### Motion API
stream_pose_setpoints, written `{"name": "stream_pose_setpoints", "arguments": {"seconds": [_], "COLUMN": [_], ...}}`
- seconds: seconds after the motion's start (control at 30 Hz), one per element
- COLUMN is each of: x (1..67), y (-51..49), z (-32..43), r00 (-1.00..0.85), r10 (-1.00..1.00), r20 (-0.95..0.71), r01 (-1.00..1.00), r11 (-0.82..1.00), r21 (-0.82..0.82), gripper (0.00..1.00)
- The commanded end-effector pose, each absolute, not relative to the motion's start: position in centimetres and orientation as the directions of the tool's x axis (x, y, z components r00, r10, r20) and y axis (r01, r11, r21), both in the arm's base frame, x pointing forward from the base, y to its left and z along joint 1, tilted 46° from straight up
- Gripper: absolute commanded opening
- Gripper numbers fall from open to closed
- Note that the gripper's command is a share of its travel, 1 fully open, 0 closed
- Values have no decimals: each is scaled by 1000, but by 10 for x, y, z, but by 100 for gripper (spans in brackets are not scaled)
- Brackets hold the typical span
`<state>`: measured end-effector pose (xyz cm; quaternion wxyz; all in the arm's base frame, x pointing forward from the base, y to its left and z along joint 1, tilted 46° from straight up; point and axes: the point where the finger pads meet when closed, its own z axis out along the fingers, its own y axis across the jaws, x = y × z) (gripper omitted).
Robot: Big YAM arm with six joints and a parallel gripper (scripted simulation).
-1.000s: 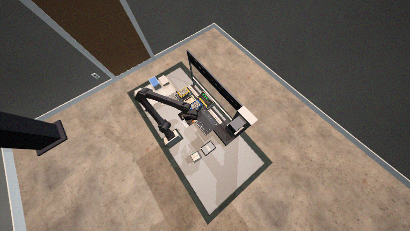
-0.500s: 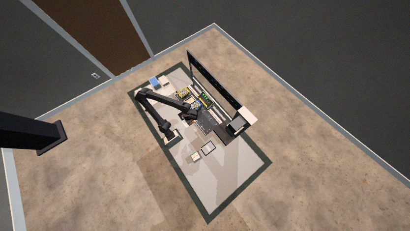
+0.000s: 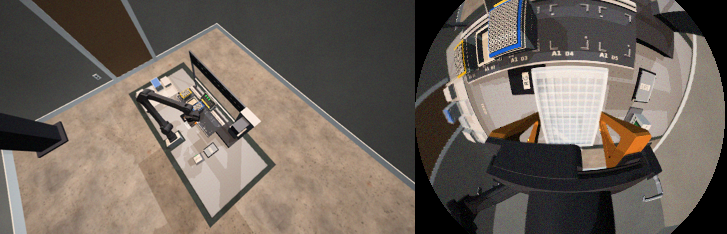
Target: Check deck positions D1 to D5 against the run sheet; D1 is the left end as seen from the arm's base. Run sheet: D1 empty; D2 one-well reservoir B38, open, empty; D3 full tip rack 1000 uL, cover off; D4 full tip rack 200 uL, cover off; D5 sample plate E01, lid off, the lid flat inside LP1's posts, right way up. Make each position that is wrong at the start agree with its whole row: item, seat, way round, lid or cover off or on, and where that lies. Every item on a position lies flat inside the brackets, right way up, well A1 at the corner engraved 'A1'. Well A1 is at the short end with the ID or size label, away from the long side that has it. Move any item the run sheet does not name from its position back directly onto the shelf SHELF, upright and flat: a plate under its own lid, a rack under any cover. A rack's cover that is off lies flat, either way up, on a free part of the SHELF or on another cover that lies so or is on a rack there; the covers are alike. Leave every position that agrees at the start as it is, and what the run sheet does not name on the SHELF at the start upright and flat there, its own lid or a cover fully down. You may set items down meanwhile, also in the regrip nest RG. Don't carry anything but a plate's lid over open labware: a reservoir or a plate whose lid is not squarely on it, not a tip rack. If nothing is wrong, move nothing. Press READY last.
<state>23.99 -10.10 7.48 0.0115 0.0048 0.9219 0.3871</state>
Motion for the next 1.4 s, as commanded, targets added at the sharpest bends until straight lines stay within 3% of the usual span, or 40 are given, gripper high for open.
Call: {"name": "stream_pose_setpoints", "arguments": {"seconds": [0.0, 1.37], "x": [243, 253], "y": [-107, -179], "z": [85, 28], "r00": [-999, -997], "r10": [19, 28], "r20": [-40, -66], "r01": [-14, -24], "r11": [711, 734], "r21": [703, 678], "gripper": [0, 0]}}
